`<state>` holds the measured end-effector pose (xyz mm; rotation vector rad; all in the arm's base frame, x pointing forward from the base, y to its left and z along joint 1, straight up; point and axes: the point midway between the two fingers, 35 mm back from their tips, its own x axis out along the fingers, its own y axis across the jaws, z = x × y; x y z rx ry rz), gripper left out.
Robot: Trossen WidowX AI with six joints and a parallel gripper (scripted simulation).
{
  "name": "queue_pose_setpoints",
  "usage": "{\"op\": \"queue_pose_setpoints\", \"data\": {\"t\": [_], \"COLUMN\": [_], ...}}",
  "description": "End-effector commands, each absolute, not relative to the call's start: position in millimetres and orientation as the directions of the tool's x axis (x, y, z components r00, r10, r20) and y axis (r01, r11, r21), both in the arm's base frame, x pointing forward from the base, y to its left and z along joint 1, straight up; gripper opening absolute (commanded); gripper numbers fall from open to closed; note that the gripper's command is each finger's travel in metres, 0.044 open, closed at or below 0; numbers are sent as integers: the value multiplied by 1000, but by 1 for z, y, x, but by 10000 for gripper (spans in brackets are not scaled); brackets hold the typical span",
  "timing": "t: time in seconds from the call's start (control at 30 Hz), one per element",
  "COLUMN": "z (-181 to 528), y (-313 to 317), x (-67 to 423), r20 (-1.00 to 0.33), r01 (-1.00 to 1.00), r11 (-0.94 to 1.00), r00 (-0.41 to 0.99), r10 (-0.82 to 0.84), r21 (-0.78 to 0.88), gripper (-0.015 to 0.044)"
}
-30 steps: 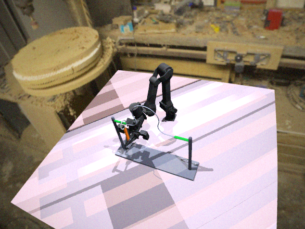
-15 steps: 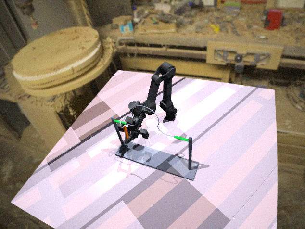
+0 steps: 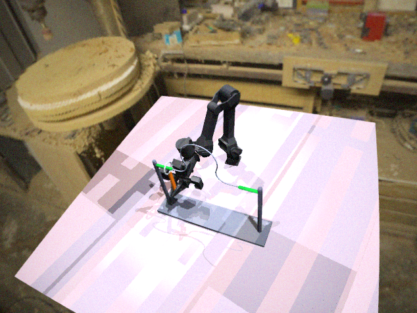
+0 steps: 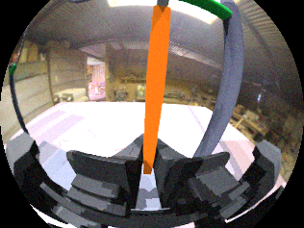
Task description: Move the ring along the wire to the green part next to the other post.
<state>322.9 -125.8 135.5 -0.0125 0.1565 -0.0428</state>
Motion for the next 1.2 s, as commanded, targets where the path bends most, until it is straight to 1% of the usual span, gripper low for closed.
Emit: {"op": "queue_pose_setpoints", "data": {"t": [0.0,0.73,1.17], "z": [136,136,136], "y": [-123,-100,-80], "x": [323,325,326], "r20": [-156,-159,-159], "r01": [36,28,22], "r11": [999,1000,998], "r00": [987,987,987], "r10": [-39,-28,-13], "r21": [-20,-4,56], "gripper": [-150,-150,-150]}}
